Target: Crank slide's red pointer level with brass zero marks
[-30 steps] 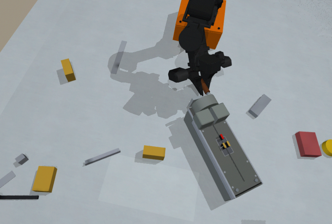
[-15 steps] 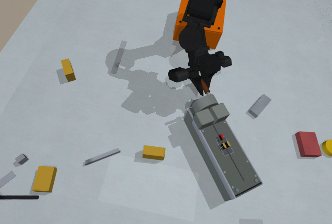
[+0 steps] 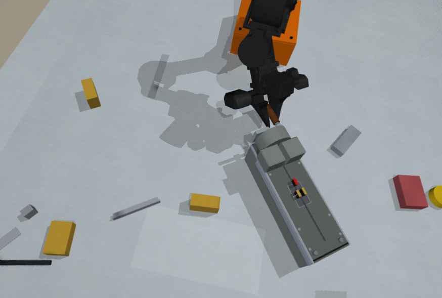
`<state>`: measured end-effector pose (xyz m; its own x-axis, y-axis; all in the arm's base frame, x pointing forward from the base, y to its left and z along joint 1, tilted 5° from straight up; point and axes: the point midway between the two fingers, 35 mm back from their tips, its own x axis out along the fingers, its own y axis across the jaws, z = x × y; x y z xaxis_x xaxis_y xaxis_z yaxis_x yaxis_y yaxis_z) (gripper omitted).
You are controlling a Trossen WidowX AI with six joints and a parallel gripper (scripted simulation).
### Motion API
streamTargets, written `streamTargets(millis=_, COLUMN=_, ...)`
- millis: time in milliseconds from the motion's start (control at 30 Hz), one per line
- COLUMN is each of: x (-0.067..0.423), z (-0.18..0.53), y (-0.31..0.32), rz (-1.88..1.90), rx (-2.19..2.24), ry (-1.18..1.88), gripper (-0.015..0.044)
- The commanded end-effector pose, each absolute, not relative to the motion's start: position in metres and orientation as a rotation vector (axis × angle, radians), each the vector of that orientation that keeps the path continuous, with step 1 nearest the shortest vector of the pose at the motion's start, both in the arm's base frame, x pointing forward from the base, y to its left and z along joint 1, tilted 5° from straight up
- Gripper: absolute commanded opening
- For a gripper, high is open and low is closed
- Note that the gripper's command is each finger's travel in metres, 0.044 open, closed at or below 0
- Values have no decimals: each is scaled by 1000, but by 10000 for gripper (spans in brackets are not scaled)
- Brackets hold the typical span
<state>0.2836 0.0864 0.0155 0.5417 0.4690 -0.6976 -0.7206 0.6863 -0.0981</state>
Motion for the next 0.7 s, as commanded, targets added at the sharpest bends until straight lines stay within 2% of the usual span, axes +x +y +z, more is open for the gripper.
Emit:
streamTargets(millis=0, x=284, z=15, y=86, rz=729, rx=-401, ry=693, gripper=158)
streamTargets(millis=367, x=284, z=15, y=86, rz=729, rx=-401, ry=693, gripper=440)
streamTargets(millis=667, x=284, z=40, y=88, rz=729, rx=-401, ry=692, gripper=440)
